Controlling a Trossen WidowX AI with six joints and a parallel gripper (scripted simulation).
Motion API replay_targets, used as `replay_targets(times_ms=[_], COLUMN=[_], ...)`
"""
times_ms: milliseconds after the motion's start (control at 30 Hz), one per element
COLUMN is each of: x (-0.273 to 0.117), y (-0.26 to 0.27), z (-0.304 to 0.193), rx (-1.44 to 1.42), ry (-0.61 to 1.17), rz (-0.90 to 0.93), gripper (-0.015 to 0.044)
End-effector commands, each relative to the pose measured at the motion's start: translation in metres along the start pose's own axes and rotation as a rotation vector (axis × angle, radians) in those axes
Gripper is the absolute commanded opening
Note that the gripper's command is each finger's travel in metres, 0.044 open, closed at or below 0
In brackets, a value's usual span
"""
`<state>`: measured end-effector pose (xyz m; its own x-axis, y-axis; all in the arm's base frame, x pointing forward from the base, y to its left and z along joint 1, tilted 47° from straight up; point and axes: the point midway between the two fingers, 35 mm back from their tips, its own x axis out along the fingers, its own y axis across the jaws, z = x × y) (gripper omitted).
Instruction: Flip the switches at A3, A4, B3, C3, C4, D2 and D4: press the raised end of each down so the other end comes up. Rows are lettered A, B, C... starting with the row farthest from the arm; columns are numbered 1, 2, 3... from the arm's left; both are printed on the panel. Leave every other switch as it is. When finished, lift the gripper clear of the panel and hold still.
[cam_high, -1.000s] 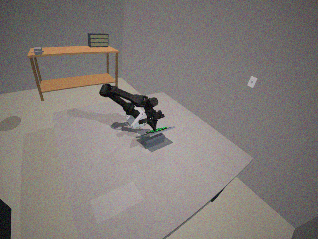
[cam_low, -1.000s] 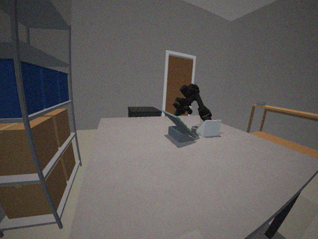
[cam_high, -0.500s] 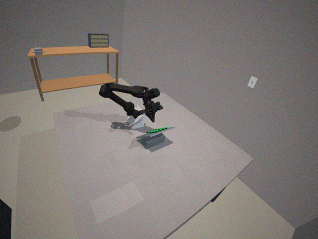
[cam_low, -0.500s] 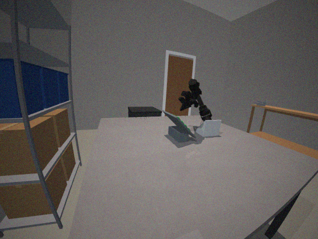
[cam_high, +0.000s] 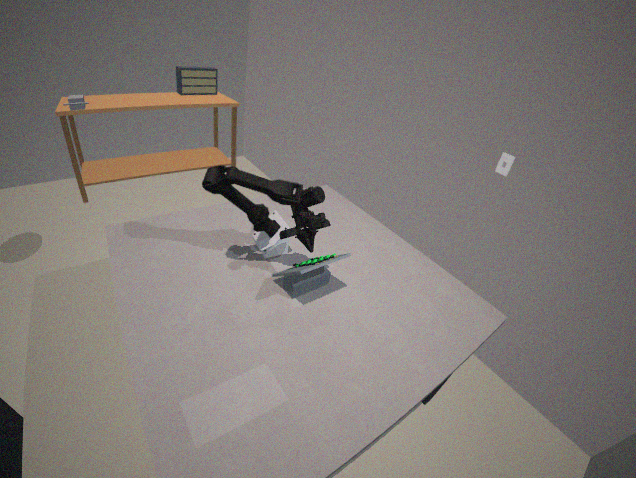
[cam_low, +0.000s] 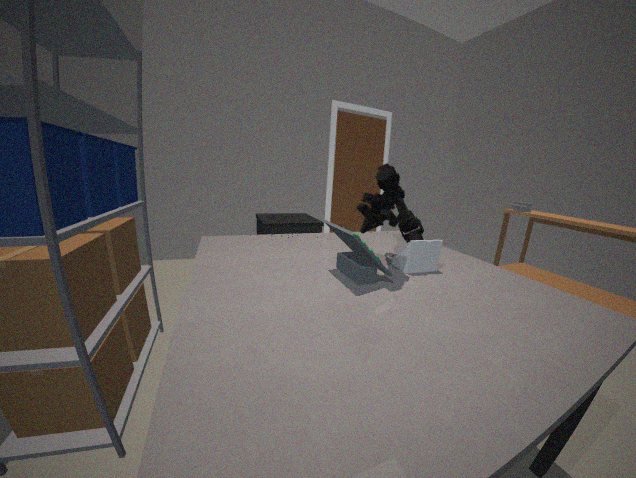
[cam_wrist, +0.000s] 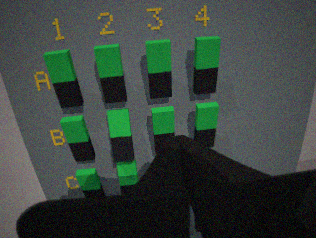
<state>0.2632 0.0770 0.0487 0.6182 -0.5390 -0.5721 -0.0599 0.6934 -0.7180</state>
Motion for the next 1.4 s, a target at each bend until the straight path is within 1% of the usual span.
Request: replay_targets(times_ms=[0,100,533,1367], x=[0.003,0.012,0.026,0.027], y=[0.003,0.002,0.003,0.003], z=[0.000,0.000,0.001,0.001], rx=[-0.009,-0.009,-0.009,-0.009], ry=[-0.001,-0.001,-0.001,-0.002], rz=[0.004,0.003,0.003,0.003], gripper=[0.0000,0.0000,0.0000,0.0000])
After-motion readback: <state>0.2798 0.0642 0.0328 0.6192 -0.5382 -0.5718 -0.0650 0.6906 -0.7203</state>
